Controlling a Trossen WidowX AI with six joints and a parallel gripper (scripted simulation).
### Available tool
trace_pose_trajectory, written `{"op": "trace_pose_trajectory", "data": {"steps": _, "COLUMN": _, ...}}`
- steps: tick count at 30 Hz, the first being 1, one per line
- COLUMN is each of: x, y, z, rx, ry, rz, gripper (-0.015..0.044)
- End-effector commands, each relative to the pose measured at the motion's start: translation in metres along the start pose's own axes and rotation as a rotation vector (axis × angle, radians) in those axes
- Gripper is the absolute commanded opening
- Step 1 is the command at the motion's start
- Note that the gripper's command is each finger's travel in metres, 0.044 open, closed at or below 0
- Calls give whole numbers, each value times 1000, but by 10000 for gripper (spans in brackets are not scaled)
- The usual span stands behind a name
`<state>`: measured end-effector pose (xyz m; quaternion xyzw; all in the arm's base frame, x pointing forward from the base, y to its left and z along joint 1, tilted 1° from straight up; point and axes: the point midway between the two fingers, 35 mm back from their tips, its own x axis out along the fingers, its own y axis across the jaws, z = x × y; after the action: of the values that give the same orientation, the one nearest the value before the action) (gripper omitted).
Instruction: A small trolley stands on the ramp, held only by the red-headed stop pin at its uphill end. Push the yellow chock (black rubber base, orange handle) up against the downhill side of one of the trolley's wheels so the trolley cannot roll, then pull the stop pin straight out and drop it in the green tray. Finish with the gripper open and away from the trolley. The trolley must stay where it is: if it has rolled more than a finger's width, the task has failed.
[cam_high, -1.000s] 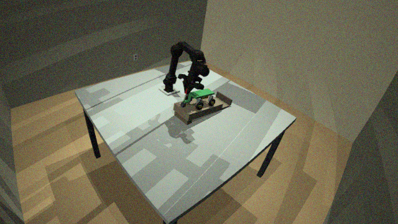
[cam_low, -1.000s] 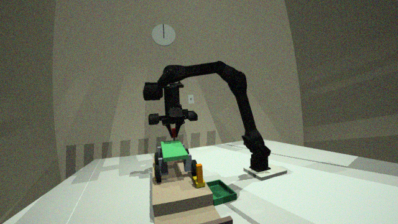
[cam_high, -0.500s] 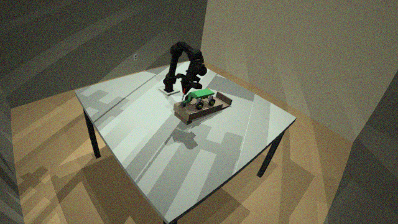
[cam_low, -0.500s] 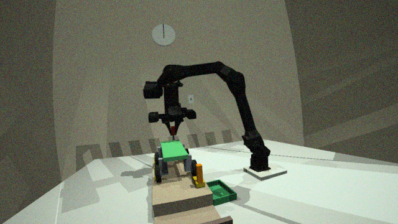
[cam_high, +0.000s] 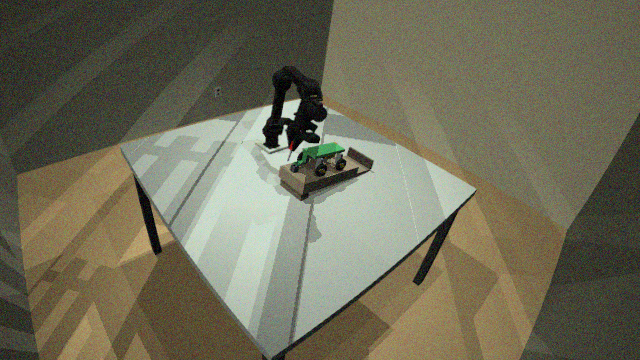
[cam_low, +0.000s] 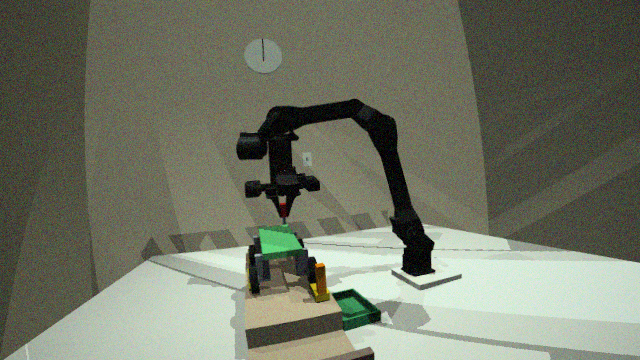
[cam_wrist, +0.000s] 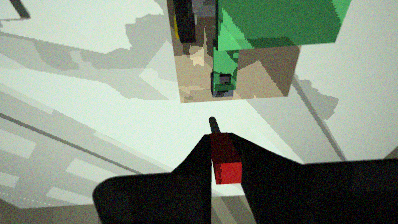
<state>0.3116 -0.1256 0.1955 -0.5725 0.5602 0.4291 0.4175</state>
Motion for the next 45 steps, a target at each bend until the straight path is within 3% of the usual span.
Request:
{"op": "trace_pose_trajectory", "data": {"steps": 1, "x": 0, "y": 14, "z": -1, "rx": 2, "ry": 2, "rz": -5, "gripper": 0}}
{"op": "trace_pose_trajectory", "data": {"steps": 24, "x": 2, "y": 70, "z": -3, "rx": 1, "ry": 2, "rz": -1, "gripper": 0}}
{"op": "trace_pose_trajectory", "data": {"steps": 45, "x": -5, "y": 65, "z": 73, "rx": 1, "ry": -4, "rz": -2, "gripper": 0}}
